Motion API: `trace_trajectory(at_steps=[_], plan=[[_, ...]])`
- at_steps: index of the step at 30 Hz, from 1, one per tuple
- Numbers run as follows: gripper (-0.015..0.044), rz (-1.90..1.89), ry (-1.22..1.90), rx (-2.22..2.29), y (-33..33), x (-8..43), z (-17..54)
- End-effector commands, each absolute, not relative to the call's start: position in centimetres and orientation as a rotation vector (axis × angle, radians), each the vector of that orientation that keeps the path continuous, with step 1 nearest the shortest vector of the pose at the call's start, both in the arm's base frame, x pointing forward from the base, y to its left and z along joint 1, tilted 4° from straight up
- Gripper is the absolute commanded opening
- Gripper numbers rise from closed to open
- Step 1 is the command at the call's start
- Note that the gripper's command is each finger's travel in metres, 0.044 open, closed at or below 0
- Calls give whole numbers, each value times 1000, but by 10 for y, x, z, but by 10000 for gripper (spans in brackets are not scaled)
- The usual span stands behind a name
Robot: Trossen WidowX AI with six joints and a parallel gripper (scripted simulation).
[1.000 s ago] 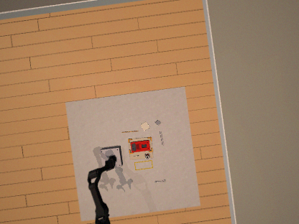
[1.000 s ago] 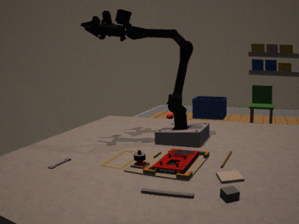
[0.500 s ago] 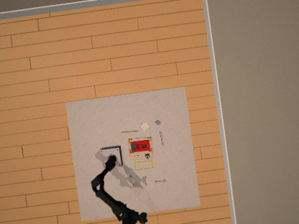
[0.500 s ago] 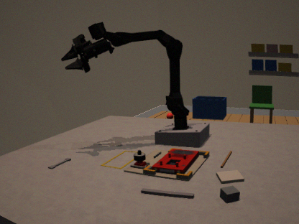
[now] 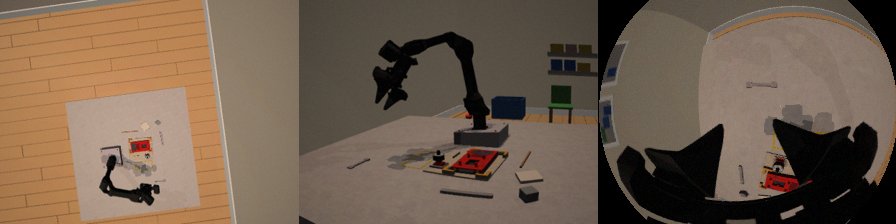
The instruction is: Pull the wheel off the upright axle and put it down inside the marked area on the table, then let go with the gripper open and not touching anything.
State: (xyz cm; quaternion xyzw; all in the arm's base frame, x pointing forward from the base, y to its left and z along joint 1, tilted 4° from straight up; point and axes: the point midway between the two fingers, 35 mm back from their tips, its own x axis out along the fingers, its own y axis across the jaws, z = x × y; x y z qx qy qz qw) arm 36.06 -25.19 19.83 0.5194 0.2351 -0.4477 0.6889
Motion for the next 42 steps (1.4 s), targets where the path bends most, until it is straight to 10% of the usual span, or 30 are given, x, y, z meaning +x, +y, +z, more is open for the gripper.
trace_trajectory(at_steps=[1, 12, 42], plan=[[300, -1046, 703, 1218, -200, 375, 159], [300, -1305, 1109, 1226, -75, 359, 89], [300, -1311, 1115, 1224, -68, 356, 13]])
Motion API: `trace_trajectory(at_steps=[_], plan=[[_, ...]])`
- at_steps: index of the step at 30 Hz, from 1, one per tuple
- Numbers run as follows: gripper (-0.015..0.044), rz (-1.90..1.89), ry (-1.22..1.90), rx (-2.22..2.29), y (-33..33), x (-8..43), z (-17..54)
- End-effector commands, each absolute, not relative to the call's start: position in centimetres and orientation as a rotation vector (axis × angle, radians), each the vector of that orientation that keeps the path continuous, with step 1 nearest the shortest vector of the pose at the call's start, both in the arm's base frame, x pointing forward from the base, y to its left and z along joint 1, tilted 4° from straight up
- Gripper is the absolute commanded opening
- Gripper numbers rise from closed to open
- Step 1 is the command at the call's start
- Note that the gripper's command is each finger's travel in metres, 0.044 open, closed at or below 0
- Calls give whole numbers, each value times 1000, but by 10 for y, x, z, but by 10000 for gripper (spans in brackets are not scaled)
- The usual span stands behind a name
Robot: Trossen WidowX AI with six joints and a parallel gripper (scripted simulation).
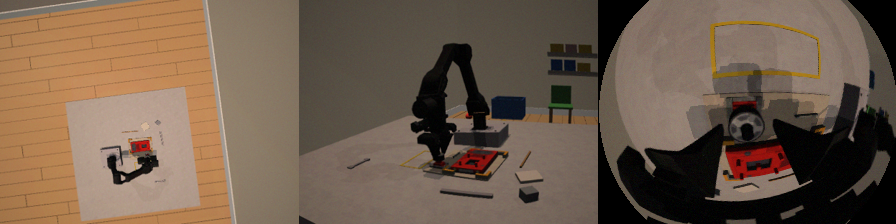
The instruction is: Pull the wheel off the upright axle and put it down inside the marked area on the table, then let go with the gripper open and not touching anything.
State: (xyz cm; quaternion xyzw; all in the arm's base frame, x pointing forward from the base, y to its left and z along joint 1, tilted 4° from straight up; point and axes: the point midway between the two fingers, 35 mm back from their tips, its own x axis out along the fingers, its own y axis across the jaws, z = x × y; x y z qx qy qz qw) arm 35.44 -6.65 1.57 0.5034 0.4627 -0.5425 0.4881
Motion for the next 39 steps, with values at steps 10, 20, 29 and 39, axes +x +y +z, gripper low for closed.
trace_trajectory(at_steps=[10, 20, 29, 39], plan=[[175, -1319, 1125, 1224, -66, 354, 16], [0, -1318, 1125, 1224, -66, 354, 17], [0, -1318, 1124, 1224, -66, 355, 20], [0, -1317, 1123, 1224, -66, 355, 23]])
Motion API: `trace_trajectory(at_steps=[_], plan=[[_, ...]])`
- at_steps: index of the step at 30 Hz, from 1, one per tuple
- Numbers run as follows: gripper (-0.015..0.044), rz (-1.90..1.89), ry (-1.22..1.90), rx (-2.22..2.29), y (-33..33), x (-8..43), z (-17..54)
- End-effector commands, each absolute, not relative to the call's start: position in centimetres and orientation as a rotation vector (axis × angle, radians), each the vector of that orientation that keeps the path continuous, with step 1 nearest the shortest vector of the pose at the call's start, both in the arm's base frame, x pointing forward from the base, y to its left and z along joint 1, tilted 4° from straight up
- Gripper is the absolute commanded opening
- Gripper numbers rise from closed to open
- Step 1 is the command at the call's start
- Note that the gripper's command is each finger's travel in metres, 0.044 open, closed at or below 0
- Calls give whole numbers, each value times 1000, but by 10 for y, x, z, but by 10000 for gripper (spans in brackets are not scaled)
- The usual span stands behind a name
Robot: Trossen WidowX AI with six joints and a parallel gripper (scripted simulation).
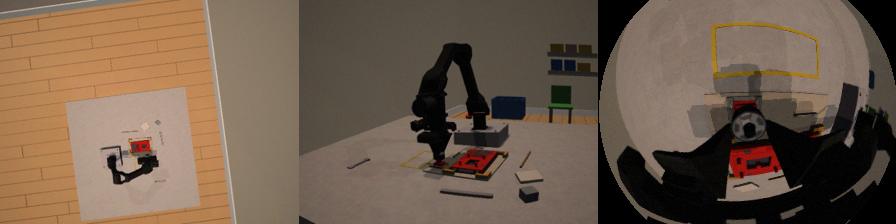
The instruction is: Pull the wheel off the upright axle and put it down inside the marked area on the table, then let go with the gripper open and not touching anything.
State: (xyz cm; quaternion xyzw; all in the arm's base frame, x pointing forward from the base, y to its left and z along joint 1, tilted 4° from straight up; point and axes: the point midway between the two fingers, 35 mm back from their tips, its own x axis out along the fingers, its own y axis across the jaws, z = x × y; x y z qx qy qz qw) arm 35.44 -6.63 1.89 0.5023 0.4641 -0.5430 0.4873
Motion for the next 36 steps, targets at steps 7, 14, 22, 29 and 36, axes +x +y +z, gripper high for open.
trace_trajectory(at_steps=[7, 14, 22, 29, 36], plan=[[0, -1317, 1122, 1224, -66, 355, 26], [0, -1316, 1122, 1224, -66, 355, 28], [0, -1316, 1121, 1224, -66, 355, 31], [0, -1315, 1120, 1224, -65, 355, 33], [0, -1315, 1120, 1224, -65, 355, 35]])
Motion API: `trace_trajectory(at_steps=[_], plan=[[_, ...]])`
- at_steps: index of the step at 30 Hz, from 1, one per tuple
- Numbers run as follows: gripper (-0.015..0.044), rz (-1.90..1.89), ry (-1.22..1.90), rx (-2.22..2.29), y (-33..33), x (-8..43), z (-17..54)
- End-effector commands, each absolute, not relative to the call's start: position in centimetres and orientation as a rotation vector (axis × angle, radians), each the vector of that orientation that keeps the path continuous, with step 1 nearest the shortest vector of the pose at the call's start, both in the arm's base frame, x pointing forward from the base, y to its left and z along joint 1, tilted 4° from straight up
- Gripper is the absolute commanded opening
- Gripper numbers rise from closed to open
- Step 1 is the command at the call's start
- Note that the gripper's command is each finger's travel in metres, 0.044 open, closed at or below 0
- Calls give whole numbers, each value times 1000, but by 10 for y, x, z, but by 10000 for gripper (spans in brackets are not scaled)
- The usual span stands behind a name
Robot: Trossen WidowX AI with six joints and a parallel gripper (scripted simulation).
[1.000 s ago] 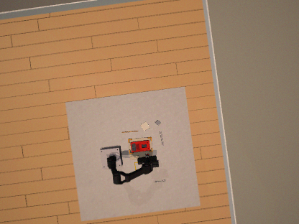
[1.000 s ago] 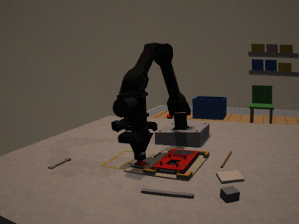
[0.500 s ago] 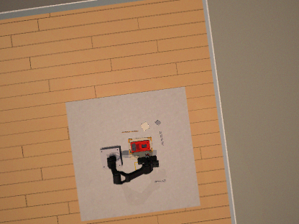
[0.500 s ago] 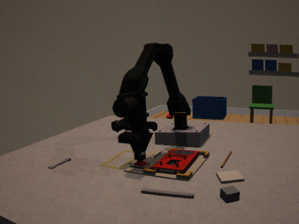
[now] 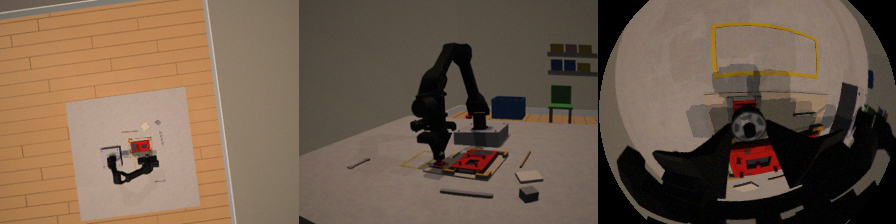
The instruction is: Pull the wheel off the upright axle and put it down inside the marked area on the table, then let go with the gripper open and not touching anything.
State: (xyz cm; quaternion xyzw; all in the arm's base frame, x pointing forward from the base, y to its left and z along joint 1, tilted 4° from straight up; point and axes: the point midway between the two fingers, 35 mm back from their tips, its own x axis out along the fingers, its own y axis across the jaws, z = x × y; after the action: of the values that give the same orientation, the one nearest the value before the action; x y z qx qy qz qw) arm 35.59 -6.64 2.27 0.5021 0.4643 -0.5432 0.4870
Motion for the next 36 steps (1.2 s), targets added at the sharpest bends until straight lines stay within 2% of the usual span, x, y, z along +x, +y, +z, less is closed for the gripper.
trace_trajectory(at_steps=[1, 36], plan=[[0, -1315, 1120, 1224, -65, 355, 35], [0, -1312, 1117, 1224, -65, 355, 47]])
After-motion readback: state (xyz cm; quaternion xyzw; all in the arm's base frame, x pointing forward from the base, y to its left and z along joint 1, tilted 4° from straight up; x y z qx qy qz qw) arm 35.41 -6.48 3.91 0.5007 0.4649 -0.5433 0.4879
